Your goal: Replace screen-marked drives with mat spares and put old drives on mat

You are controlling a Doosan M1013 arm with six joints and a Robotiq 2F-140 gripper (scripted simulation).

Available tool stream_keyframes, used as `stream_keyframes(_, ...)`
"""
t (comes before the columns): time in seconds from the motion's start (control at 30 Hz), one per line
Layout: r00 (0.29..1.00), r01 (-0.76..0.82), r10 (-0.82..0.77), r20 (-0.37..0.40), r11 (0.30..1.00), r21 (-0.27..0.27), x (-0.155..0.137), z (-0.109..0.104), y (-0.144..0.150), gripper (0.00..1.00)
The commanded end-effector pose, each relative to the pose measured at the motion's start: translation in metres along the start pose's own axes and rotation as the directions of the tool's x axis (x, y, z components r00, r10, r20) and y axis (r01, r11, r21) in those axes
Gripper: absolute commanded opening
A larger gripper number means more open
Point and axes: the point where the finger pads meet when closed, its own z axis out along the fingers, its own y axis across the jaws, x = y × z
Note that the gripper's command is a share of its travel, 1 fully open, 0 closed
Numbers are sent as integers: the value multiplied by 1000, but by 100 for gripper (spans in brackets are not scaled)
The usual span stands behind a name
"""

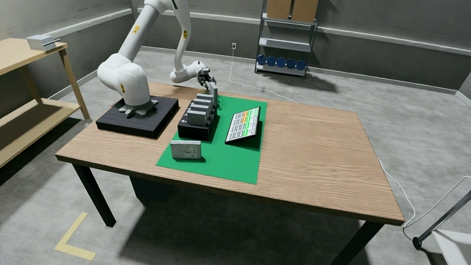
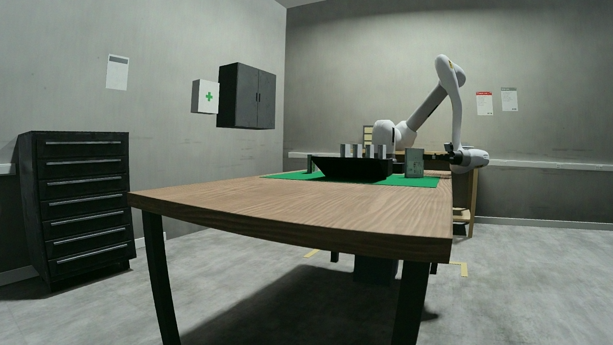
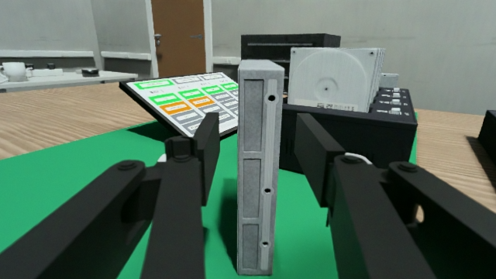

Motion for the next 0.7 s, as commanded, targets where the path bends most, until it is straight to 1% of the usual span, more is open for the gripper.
stream_keyframes(0.0,1000,-1,1,0,1000,0,0,-8,0,40)
stream_keyframes(0.37,1000,-1,1,0,1000,0,0,-34,0,40)
stream_keyframes(0.67,1000,-1,1,0,1000,0,0,-43,0,40)
